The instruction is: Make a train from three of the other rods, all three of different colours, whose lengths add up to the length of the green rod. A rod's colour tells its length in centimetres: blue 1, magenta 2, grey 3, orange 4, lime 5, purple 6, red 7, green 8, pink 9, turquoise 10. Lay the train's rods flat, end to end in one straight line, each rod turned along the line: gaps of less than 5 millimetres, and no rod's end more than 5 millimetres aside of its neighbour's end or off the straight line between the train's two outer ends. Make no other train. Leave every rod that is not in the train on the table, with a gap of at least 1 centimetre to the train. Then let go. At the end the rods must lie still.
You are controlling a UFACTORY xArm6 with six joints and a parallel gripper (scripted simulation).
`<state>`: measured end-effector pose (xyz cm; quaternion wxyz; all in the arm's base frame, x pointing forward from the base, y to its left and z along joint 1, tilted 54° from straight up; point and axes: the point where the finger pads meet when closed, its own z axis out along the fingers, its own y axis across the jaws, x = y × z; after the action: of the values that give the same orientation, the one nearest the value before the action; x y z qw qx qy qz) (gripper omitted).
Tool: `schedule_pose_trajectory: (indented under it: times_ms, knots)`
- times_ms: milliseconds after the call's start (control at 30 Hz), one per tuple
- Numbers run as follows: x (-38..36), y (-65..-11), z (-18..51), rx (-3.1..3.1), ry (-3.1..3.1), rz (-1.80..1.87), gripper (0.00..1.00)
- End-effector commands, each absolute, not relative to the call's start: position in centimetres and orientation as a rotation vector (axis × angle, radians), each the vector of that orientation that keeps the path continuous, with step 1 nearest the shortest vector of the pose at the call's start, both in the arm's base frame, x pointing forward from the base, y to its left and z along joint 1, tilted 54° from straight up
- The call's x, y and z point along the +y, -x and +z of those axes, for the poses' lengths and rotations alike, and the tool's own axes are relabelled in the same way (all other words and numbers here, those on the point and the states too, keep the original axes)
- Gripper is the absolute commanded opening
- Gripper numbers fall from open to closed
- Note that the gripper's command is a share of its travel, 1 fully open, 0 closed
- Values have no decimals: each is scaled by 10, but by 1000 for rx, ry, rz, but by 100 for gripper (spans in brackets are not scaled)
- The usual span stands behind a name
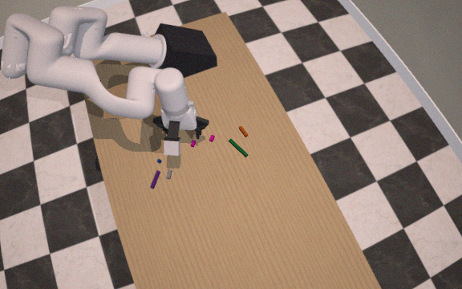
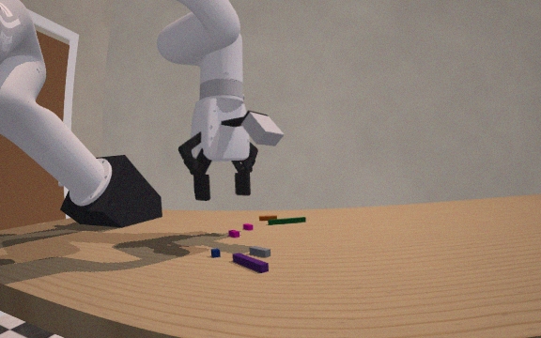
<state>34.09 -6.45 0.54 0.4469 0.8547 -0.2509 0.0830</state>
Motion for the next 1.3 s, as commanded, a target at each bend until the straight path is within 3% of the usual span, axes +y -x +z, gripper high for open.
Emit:
schedule_pose_trajectory:
  times_ms: [0, 1267]
  knots:
    - [-69, -350, 12, -796, -2066, 308, 100]
    - [-105, -392, 55, -1727, -1548, 810, 100]
